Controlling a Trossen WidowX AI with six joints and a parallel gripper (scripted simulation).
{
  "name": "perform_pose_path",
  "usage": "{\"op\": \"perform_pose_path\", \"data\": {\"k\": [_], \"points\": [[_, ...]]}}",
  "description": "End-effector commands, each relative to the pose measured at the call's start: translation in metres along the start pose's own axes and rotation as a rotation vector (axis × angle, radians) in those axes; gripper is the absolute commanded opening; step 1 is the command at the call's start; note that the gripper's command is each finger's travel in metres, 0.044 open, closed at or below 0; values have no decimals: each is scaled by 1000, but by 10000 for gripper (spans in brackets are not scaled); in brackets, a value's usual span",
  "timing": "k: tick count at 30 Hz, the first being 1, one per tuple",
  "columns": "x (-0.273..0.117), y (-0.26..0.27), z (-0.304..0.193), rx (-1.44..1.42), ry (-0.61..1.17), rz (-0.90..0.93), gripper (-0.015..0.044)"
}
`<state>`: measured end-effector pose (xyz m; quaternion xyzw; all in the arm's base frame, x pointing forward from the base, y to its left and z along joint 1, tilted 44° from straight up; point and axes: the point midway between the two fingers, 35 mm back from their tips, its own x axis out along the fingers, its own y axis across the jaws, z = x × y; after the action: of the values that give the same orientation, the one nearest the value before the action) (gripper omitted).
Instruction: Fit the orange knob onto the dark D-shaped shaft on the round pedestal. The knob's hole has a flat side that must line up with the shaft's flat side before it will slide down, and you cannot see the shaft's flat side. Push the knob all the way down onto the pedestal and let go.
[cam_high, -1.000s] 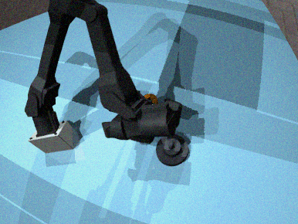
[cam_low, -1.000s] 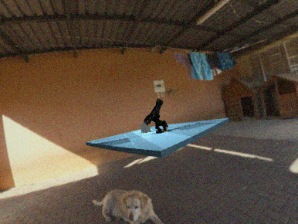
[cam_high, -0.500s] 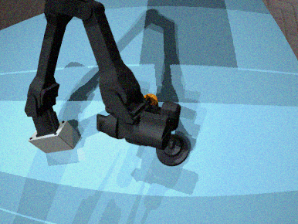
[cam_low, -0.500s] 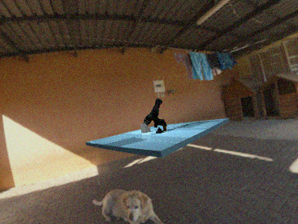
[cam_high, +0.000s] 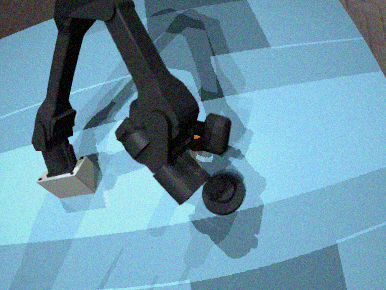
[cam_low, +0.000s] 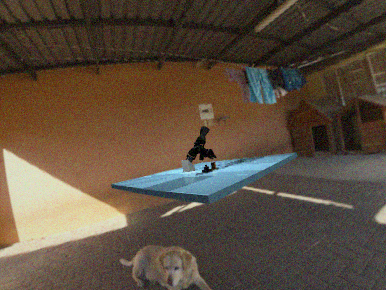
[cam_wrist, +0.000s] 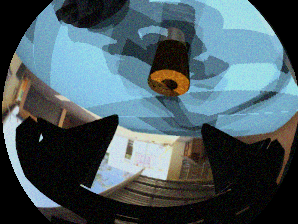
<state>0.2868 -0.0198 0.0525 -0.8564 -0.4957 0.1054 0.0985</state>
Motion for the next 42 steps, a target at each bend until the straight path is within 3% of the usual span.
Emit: {"op": "perform_pose_path", "data": {"k": [1, 7, 11, 16, 29, 42], "points": [[-12, 2, -22, -6, 11, -21, 440], [-10, -1, -22, -4, -34, -63, 440], [-10, -10, -23, 7, -368, -206, 440], [-26, 6, -35, 7, -789, -105, 440], [-26, 7, -36, -8, -803, -102, 440], [-26, 7, -35, -1125, -645, -564, 440]]}}
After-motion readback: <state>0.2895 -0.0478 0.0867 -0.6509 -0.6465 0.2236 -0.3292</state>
